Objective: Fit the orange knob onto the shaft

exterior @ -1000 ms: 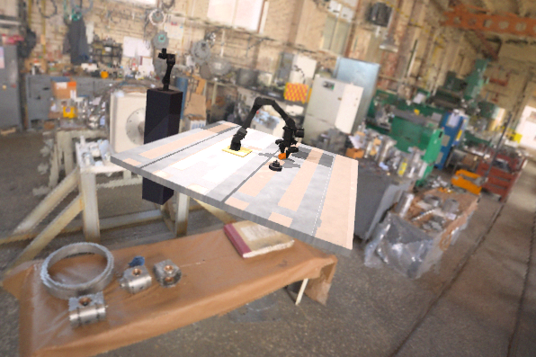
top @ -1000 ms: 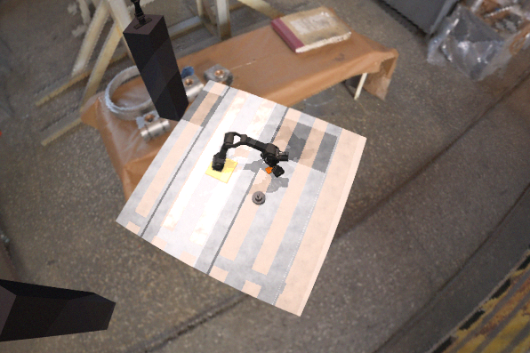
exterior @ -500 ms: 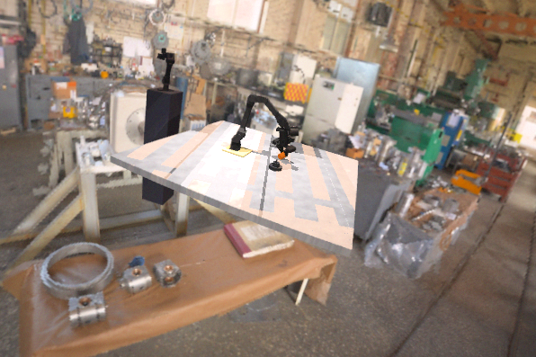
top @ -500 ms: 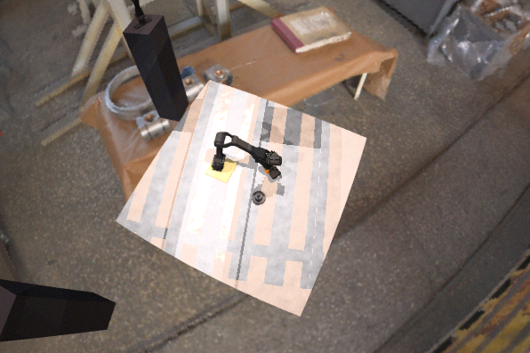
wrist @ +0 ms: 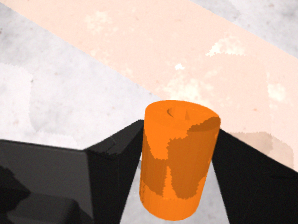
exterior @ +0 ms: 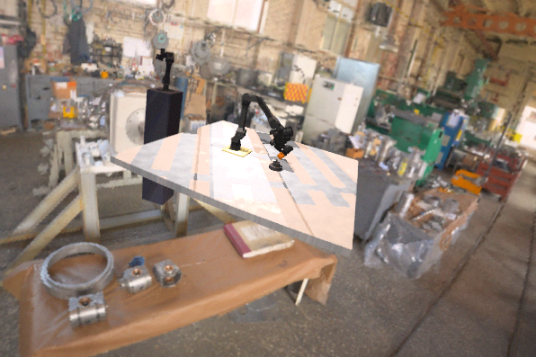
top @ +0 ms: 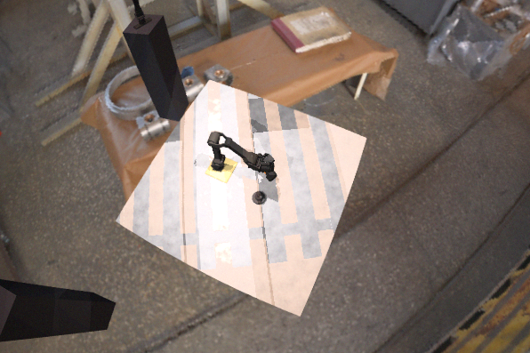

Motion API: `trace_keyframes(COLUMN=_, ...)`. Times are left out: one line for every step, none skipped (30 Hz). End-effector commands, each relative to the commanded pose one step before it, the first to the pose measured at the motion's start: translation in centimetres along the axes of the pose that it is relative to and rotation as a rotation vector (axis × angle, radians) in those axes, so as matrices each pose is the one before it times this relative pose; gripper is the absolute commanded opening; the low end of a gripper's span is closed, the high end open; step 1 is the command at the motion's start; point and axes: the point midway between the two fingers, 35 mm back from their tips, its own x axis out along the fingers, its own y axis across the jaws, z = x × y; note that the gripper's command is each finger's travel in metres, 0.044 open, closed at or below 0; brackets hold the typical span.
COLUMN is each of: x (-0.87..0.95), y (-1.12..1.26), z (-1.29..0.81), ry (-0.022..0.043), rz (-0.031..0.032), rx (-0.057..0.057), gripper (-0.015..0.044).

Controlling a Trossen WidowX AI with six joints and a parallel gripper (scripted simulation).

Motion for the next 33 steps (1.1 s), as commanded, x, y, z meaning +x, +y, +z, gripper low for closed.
trace_keyframes(x=-0.287, y=0.034, z=-0.35, ry=-0.06104, rz=-0.00129, rx=-0.0055, gripper=0.0179)
trace_keyframes(x=-0.071, y=-0.001, z=-0.083, ry=-0.01638, rz=-0.0001, rx=0.0, gripper=0.0179)
trace_keyframes(x=-0.071, y=-0.001, z=-0.083, ry=-0.01631, rz=-0.0001, rx=0.0, gripper=0.0179)
trace_keyframes(x=-0.071, y=-0.001, z=-0.083, ry=-0.01627, rz=-0.0001, rx=0.0, gripper=0.0179)
trace_keyframes(x=-0.071, y=0.0, z=-0.082, ry=-0.01619, rz=-0.0001, rx=0.0, gripper=0.0179)
trace_keyframes(x=-0.07, y=0.0, z=-0.082, ry=-0.01615, rz=-0.0001, rx=0.0, gripper=0.0179)
trace_keyframes(x=-0.07, y=0.0, z=-0.082, ry=-0.01612, rz=-0.0001, rx=0.0, gripper=0.0179)
trace_keyframes(x=-0.07, y=0.0, z=-0.082, ry=-0.01609, rz=-0.00009, rx=0.0, gripper=0.0179)
trace_keyframes(x=-0.07, y=0.0, z=-0.082, ry=-0.01606, rz=-0.00009, rx=0.0, gripper=0.0179)
trace_keyframes(x=-0.07, y=0.0, z=-0.082, ry=-0.01595, rz=-0.00009, rx=0.0, gripper=0.0179)
trace_keyframes(x=-0.069, y=0.0, z=-0.081, ry=-0.01582, rz=-0.00009, rx=0.0, gripper=0.0179)
trace_keyframes(x=-0.069, y=0.0, z=-0.081, ry=-0.01574, rz=-0.00009, rx=0.0, gripper=0.0179)
trace_keyframes(x=-0.069, y=0.0, z=-0.081, ry=-0.01572, rz=-0.00009, rx=0.0, gripper=0.0179)
trace_keyframes(x=-0.07, y=0.0, z=-0.082, ry=-0.01584, rz=-0.00009, rx=0.0, gripper=0.0179)
trace_keyframes(x=-0.071, y=0.0, z=-0.083, ry=-0.01612, rz=-0.00009, rx=0.0, gripper=0.0179)
trace_keyframes(x=-0.072, y=0.0, z=-0.085, ry=-0.01644, rz=-0.00009, rx=0.0, gripper=0.0179)
trace_keyframes(x=-0.073, y=0.001, z=-0.086, ry=-0.0167, rz=-0.00009, rx=0.0, gripper=0.0179)
trace_keyframes(x=-0.075, y=0.001, z=-0.088, ry=-0.01697, rz=-0.00009, rx=0.0001, gripper=0.0179)
trace_keyframes(x=-0.076, y=0.001, z=-0.089, ry=-0.01718, rz=-0.00009, rx=0.0001, gripper=0.0179)
trace_keyframes(x=-0.076, y=0.001, z=-0.09, ry=-0.0173, rz=-0.00009, rx=0.0001, gripper=0.0179)
trace_keyframes(x=-0.077, y=0.001, z=-0.09, ry=-0.01734, rz=-0.00009, rx=0.0001, gripper=0.0179)
trace_keyframes(x=-0.077, y=0.002, z=-0.09, ry=-0.01732, rz=-0.00009, rx=0.0001, gripper=0.0179)
trace_keyframes(x=-0.077, y=0.002, z=-0.09, ry=-0.01727, rz=-0.00009, rx=0.0001, gripper=0.0179)
trace_keyframes(x=-0.077, y=0.002, z=-0.09, ry=-0.01722, rz=-0.00009, rx=0.0001, gripper=0.0179)
trace_keyframes(x=-0.077, y=0.002, z=-0.089, ry=-0.01717, rz=-0.00009, rx=0.0001, gripper=0.0179)
trace_keyframes(x=-0.076, y=0.002, z=-0.089, ry=-0.01714, rz=-0.00009, rx=0.0001, gripper=0.0179)
trace_keyframes(x=-0.072, y=0.0, z=-0.089, ry=-0.01694, rz=-0.00013, rx=0.0001, gripper=0.0179)
trace_keyframes(x=-0.074, y=0.001, z=-0.089, ry=-0.01701, rz=-0.00013, rx=0.0001, gripper=0.0179)
trace_keyframes(x=-0.075, y=0.002, z=-0.09, ry=-0.01712, rz=-0.00012, rx=0.0001, gripper=0.0179)
trace_keyframes(x=-0.078, y=0.002, z=-0.093, ry=-0.01772, rz=-0.00012, rx=0.0001, gripper=0.0179)
trace_keyframes(x=-0.08, y=0.003, z=-0.094, ry=-0.01797, rz=-0.00012, rx=0.0001, gripper=0.0179)
trace_keyframes(x=-0.08, y=0.004, z=-0.092, ry=-0.01766, rz=-0.00011, rx=0.0001, gripper=0.0179)
trace_keyframes(x=-0.078, y=0.004, z=-0.09, ry=-0.01719, rz=-0.0001, rx=0.0001, gripper=0.0179)
